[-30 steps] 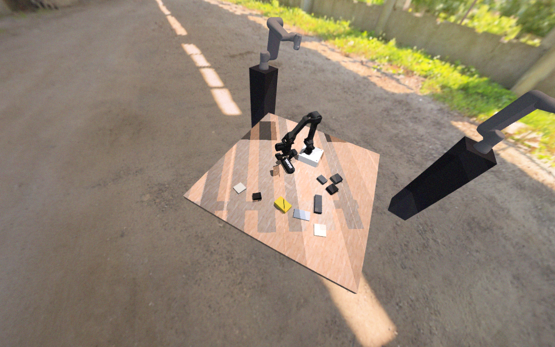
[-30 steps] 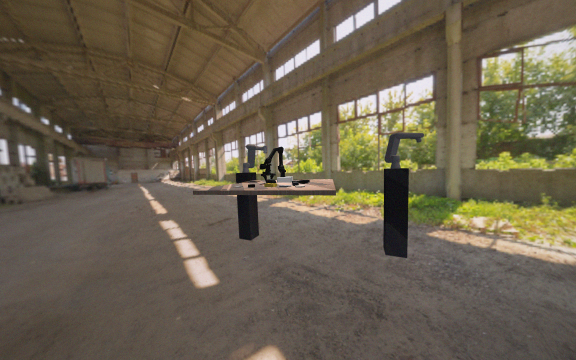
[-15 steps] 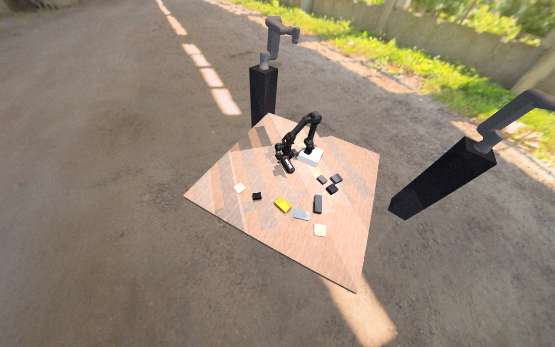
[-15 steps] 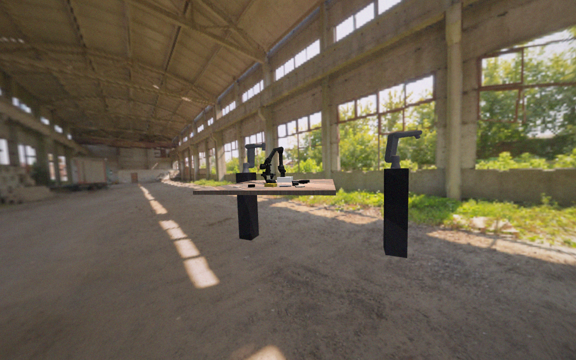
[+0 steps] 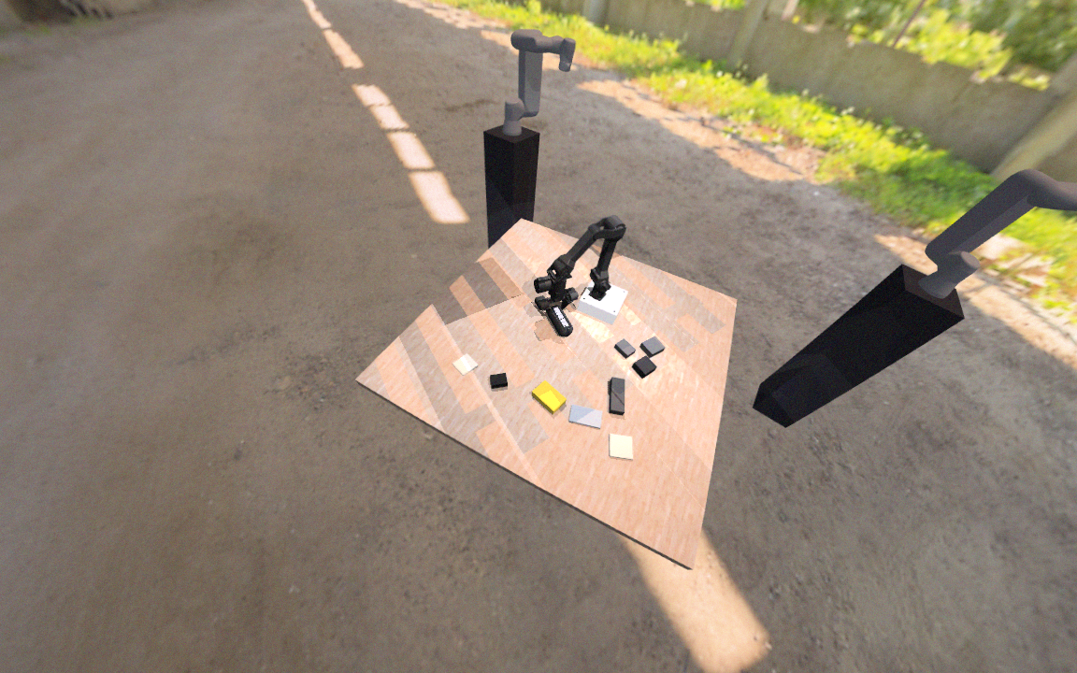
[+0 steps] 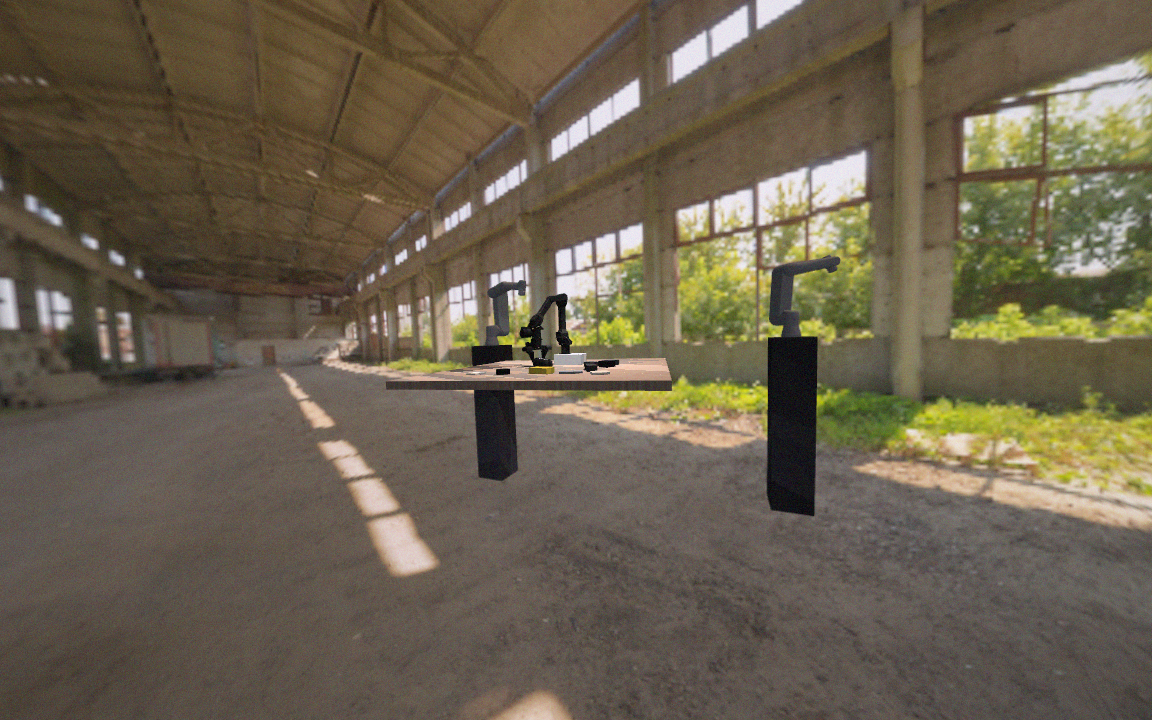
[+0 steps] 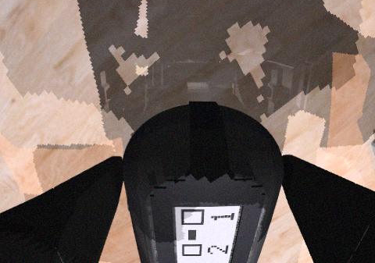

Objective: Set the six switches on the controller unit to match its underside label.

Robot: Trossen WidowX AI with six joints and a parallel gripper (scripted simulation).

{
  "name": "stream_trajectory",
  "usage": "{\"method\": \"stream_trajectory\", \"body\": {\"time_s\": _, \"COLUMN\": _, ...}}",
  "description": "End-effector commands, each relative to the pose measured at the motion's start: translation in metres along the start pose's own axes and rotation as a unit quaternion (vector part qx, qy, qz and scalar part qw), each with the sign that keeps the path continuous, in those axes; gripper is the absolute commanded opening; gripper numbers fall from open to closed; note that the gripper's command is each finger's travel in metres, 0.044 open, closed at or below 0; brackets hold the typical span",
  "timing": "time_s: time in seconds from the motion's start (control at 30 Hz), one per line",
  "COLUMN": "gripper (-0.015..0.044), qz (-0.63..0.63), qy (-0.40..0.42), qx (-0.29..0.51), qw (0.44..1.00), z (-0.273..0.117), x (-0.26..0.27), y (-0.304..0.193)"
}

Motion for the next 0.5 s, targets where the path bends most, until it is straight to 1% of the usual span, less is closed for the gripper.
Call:
{"method": "stream_trajectory", "body": {"time_s": 0.0, "gripper": 0.0336, "qz": -0.001, "qy": 0.008, "qx": -0.001, "qw": 1.0, "z": -0.007, "x": 0.002, "y": -0.001}}
{"method": "stream_trajectory", "body": {"time_s": 0.47, "gripper": 0.0336, "qz": -0.001, "qy": 0.008, "qx": -0.001, "qw": 1.0, "z": -0.018, "x": 0.003, "y": -0.006}}
Point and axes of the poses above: the point midway between the two fingers, 35 mm back from their tips, its own z axis out along the fingers, its own x axis across the jaws, y = z × x, the point moved 7 cm from there along -z, back along the fingers, and after that the axes turned 12 degrees about -z, right-handed, at the moved point
